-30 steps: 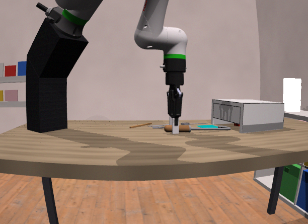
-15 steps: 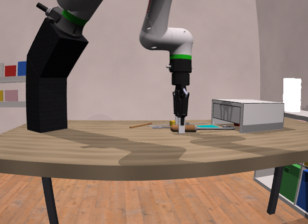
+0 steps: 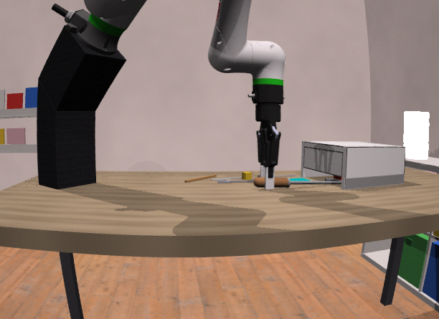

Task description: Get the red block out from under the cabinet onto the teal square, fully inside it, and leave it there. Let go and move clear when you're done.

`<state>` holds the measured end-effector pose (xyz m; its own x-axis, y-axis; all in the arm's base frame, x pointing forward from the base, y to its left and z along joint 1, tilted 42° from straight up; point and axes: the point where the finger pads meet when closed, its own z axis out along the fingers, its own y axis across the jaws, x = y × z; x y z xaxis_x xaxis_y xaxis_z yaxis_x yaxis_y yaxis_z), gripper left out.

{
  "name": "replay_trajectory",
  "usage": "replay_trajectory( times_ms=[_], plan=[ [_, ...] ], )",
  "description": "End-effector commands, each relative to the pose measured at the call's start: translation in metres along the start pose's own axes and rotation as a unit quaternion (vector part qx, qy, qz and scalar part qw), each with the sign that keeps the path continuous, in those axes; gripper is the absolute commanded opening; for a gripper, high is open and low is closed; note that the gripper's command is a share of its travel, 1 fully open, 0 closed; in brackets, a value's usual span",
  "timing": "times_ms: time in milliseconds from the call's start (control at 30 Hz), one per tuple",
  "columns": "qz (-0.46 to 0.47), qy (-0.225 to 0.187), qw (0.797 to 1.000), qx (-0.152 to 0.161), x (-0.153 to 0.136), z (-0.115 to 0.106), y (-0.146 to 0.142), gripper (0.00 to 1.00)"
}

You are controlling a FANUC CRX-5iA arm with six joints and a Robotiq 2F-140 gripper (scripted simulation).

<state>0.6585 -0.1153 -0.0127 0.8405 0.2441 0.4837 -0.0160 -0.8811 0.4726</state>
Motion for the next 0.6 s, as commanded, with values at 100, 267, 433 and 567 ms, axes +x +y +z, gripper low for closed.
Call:
replay_trajectory(
  times_ms=[100,267,433,567],
  plan=[
    [0.000,-0.001,1.000,0.000,0.019,0.000,0.000,0.00],
    [0.000,-0.001,1.000,0.000,0.034,0.000,0.000,0.00],
    [0.000,-0.001,1.000,0.000,0.043,0.000,0.000,0.00],
    [0.000,-0.001,1.000,0.000,0.055,0.000,0.000,0.00]
  ],
)
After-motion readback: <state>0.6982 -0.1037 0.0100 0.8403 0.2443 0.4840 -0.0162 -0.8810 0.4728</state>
